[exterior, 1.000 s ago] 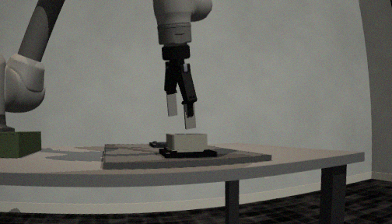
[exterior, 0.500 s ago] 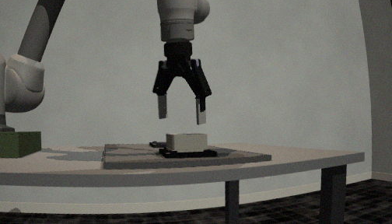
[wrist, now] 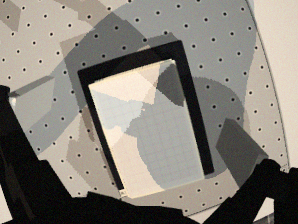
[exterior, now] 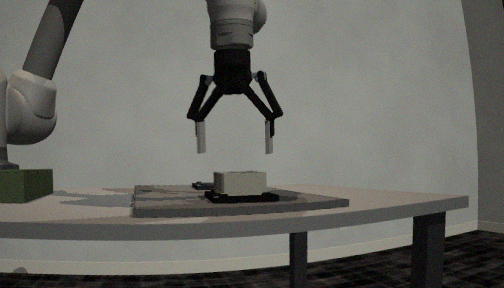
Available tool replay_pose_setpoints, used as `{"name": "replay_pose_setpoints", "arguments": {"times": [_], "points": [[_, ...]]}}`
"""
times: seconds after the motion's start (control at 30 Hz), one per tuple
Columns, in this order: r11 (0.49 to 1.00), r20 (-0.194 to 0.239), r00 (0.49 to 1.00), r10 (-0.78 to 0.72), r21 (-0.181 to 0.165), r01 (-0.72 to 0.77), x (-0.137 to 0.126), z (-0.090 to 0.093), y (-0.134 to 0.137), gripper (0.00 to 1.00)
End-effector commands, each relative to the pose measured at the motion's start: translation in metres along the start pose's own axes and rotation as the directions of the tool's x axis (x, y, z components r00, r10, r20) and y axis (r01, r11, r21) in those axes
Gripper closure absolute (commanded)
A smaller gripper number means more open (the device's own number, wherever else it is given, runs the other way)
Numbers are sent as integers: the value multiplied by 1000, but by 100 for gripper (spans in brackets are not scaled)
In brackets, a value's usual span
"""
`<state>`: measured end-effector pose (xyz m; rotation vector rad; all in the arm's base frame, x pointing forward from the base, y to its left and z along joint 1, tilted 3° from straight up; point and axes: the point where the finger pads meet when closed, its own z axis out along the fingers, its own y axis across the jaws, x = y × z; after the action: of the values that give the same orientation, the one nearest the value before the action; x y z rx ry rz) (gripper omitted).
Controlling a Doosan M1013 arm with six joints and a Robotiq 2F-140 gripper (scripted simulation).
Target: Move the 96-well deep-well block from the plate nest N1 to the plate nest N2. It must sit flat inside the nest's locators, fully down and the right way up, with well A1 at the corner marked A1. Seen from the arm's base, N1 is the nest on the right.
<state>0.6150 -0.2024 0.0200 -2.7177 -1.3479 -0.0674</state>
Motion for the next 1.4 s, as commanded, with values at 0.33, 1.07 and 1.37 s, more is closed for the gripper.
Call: {"name": "replay_pose_setpoints", "arguments": {"times": [0.33,1.07,1.37], "points": [[907,89,902,-421,15,422,-22,-10,15,0],[865,108,858,-501,27,502,-25,-3,16,0],[865,108,858,-501,27,502,-26,12,17,0]]}}
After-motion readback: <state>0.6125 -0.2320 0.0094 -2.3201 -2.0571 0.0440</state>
